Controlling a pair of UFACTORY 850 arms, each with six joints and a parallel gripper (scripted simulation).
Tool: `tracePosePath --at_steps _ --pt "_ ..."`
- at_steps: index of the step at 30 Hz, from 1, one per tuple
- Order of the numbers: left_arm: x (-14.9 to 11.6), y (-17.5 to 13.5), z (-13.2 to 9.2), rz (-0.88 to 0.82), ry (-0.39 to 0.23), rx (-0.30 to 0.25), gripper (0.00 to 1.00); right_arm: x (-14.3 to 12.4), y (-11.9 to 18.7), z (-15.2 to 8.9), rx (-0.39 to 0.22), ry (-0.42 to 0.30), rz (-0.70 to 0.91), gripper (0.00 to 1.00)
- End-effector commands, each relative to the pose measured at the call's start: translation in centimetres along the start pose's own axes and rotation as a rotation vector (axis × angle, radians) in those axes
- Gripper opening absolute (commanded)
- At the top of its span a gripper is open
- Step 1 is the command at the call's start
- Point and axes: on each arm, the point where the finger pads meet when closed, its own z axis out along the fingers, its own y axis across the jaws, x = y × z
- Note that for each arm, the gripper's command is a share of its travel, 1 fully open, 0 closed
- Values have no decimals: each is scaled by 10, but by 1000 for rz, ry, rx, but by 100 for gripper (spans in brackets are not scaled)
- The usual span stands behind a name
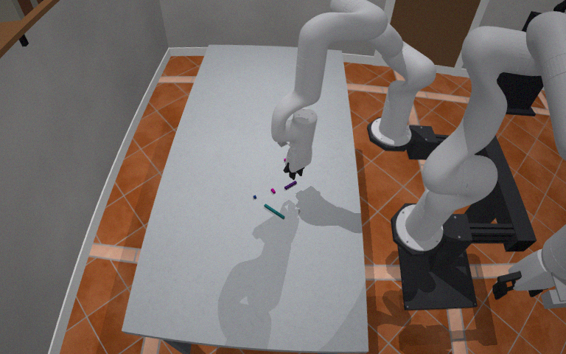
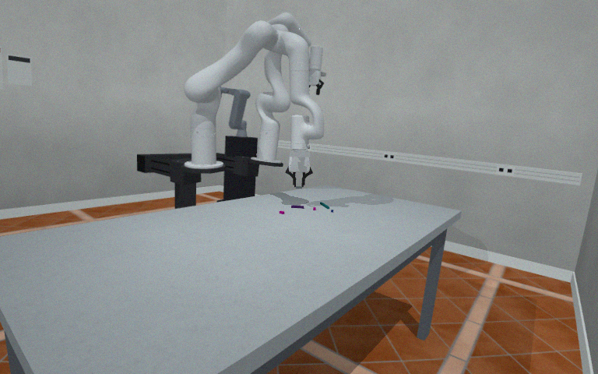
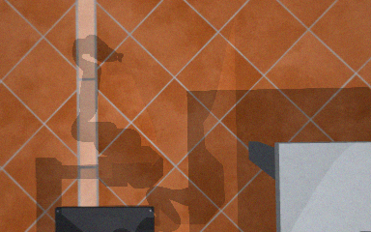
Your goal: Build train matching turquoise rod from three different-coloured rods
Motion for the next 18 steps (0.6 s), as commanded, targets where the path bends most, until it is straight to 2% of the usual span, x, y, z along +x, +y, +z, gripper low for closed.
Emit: tracePosePath --at_steps 1,12,18 --pt "0 0 -1 0 2 0 100 0 -1 -7 -48 -14 -1 28" --pt "0 0 -1 0 2 0 100 0 -2 -7 -48 -14 -1 28" --pt "0 0 -1 0 2 0 100 -44 -26 -6 -48 -13 -1 28"
